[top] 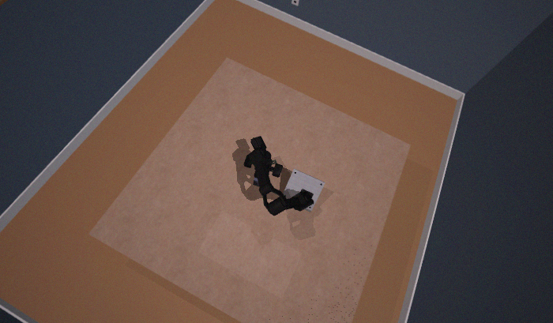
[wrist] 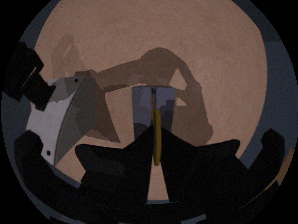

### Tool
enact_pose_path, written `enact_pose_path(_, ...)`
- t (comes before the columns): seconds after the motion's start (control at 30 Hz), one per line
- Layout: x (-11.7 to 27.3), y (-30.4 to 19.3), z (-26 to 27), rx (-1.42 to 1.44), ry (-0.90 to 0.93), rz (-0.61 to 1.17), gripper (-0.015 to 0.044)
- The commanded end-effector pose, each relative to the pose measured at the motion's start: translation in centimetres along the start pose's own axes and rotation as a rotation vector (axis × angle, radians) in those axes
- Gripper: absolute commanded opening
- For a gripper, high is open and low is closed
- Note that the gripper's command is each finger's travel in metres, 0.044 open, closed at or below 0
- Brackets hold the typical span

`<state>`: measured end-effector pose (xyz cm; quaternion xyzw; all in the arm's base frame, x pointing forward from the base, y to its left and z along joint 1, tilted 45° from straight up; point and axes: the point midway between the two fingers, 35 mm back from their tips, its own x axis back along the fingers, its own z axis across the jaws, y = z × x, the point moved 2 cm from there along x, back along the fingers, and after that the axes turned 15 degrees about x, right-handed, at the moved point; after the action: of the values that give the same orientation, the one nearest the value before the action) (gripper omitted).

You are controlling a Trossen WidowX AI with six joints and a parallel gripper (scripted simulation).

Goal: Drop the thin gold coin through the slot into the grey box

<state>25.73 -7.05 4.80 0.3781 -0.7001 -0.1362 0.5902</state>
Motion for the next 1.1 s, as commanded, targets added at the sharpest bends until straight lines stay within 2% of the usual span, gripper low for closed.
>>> enact_pose_path(0.0, -0.3, 0.1, 0.2, -0.010, 0.000, -0.005, 0.0000)
enact_pose_path(1.07, -1.6, 0.2, 0.1, -0.009, 0.000, -0.005, 0.0000)
